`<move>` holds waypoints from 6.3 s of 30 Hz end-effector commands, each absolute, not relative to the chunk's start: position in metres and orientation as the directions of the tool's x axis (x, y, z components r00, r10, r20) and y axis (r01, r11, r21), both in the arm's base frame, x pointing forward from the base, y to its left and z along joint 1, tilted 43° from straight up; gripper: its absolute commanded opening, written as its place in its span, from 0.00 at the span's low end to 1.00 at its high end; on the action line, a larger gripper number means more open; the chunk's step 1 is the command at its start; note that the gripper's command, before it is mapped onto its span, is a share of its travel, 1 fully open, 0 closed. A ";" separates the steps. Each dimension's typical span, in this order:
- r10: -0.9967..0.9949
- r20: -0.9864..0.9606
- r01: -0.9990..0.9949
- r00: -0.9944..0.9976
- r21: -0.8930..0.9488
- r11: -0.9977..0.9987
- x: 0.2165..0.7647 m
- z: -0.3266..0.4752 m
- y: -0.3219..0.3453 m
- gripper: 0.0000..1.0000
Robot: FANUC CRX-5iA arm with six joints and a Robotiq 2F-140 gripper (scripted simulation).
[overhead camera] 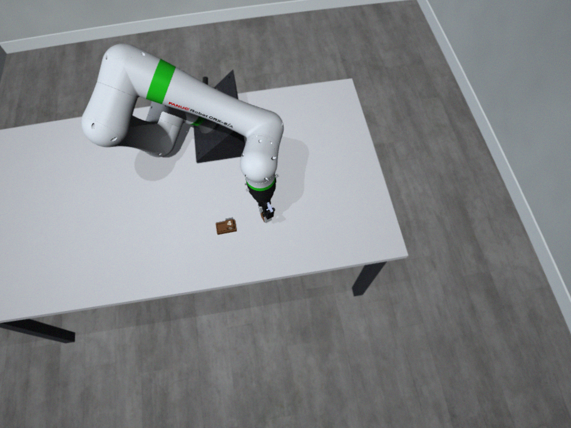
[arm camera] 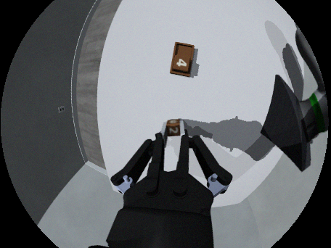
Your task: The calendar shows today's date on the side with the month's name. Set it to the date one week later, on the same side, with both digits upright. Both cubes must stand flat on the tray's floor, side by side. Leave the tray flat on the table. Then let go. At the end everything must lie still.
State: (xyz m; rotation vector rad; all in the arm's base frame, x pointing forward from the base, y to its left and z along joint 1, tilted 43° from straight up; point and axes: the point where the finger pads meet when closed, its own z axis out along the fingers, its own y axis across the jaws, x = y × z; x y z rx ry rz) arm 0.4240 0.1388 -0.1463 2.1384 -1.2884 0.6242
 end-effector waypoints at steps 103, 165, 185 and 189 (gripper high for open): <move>-0.636 0.641 -0.897 0.430 0.223 -0.381 0.424 -0.149 0.136 0.16; -0.636 0.641 -0.897 0.430 0.223 -0.381 0.424 -0.147 0.139 0.28; -0.636 0.641 -0.897 0.430 0.223 -0.381 0.416 -0.089 0.192 0.28; -0.636 0.641 -0.897 0.430 0.223 -0.381 0.415 -0.084 0.196 0.28</move>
